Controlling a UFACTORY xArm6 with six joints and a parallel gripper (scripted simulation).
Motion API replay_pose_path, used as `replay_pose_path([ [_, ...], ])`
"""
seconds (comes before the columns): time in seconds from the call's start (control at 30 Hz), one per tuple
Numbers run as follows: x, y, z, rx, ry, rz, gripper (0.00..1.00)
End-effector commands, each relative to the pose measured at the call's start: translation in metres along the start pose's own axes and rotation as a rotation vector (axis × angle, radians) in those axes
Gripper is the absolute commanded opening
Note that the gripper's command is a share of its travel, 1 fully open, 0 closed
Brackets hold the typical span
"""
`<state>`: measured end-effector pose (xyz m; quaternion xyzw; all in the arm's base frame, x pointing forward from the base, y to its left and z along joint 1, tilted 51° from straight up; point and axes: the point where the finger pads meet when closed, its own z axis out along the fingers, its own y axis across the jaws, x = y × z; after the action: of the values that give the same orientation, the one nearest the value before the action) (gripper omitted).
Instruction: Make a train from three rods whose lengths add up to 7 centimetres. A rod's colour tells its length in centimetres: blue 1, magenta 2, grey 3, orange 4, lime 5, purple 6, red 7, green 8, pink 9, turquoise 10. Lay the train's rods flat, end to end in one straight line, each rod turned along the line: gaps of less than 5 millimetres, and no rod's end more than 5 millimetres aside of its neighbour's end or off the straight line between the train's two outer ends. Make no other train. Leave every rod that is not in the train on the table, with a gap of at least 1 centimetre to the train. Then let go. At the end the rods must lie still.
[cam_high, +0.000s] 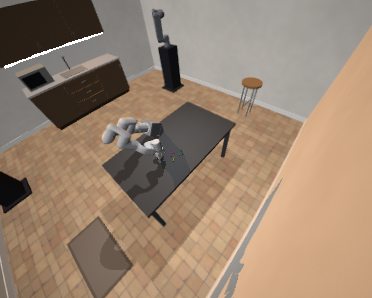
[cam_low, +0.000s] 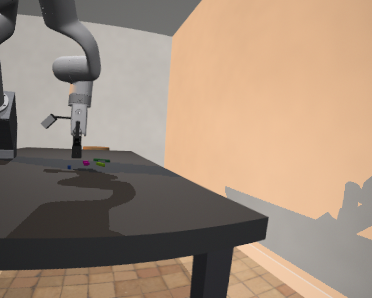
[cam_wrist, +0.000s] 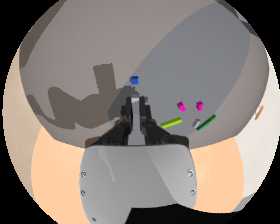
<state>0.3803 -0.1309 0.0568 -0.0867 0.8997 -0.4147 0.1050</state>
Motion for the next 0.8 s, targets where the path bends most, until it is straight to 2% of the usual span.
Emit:
replay_pose_path([
  [0.0, -0.0022, -0.0001, 0.0148, 0.001, -0.004, 0.001, 0.04],
  [0.17, -0.0022, -0.0001, 0.0213, 0.001, -0.004, 0.001, 0.04],
  [0.77, -0.0022, -0.0001, 0.0218, 0.001, -0.004, 0.001, 0.04],
])
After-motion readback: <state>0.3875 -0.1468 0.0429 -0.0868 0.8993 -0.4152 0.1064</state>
